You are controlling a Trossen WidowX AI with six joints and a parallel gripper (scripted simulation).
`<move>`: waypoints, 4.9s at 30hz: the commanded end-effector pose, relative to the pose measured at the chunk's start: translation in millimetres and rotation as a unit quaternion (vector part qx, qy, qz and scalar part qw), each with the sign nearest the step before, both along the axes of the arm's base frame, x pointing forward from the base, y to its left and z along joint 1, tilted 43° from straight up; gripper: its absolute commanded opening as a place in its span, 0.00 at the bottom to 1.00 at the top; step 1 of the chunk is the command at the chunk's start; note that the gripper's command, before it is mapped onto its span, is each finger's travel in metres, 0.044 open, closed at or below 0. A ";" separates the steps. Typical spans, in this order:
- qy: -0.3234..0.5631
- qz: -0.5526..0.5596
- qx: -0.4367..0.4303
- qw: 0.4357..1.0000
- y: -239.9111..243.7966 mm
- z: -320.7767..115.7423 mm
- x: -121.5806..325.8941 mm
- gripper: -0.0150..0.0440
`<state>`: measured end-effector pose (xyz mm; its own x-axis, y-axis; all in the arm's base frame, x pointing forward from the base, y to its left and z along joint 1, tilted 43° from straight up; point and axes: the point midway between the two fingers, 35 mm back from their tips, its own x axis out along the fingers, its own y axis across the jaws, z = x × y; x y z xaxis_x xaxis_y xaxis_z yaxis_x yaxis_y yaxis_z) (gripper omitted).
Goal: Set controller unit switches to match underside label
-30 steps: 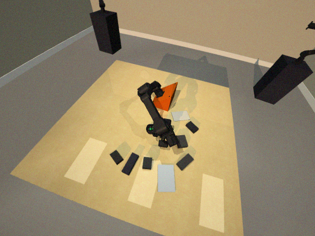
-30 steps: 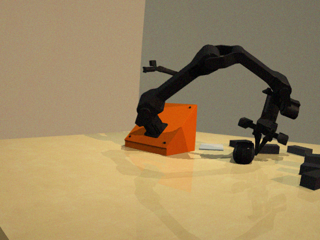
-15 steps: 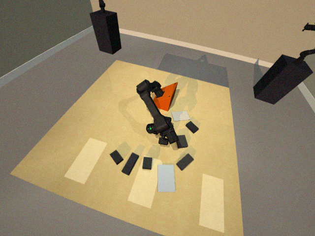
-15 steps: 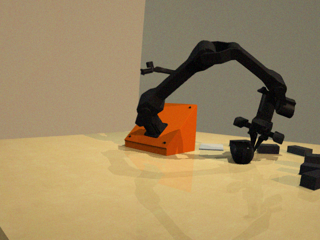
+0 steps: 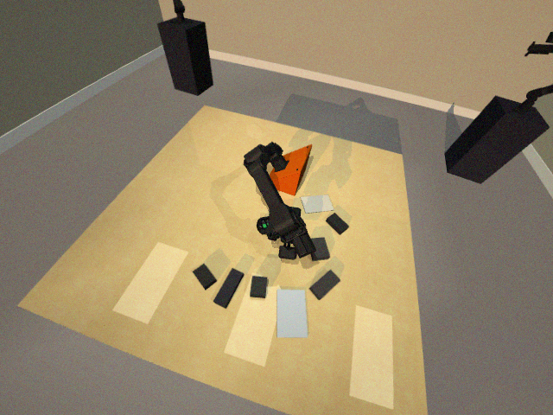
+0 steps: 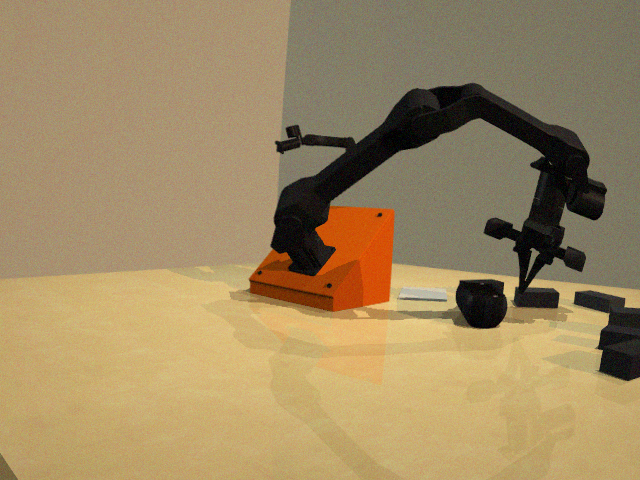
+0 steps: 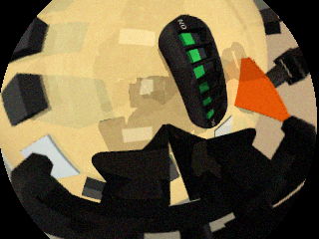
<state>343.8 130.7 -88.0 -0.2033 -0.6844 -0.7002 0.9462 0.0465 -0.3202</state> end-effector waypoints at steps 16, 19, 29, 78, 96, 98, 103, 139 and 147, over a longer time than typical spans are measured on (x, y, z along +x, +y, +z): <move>-0.015 0.081 0.056 0.995 -7.0 52.9 13.1 0.25; -0.019 0.106 0.068 0.992 -15.4 63.2 8.8 0.25; -0.035 0.189 0.095 0.977 -47.3 90.8 -15.9 0.25; 0.037 0.222 0.039 0.974 -15.3 58.8 -82.7 0.25; 0.037 0.222 0.038 0.974 -34.7 37.6 -81.5 0.25; 0.037 0.222 0.038 0.974 -36.1 36.1 -81.5 0.25; 0.037 0.222 0.038 0.974 -40.4 31.5 -81.3 0.25; 0.037 0.222 0.038 0.974 -31.7 65.2 -70.5 0.25; 0.037 0.222 0.038 0.974 -40.2 55.7 -69.8 0.25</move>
<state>274.2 94.2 -28.8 0.0500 -0.6603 -0.7494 0.8048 0.4709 -0.3612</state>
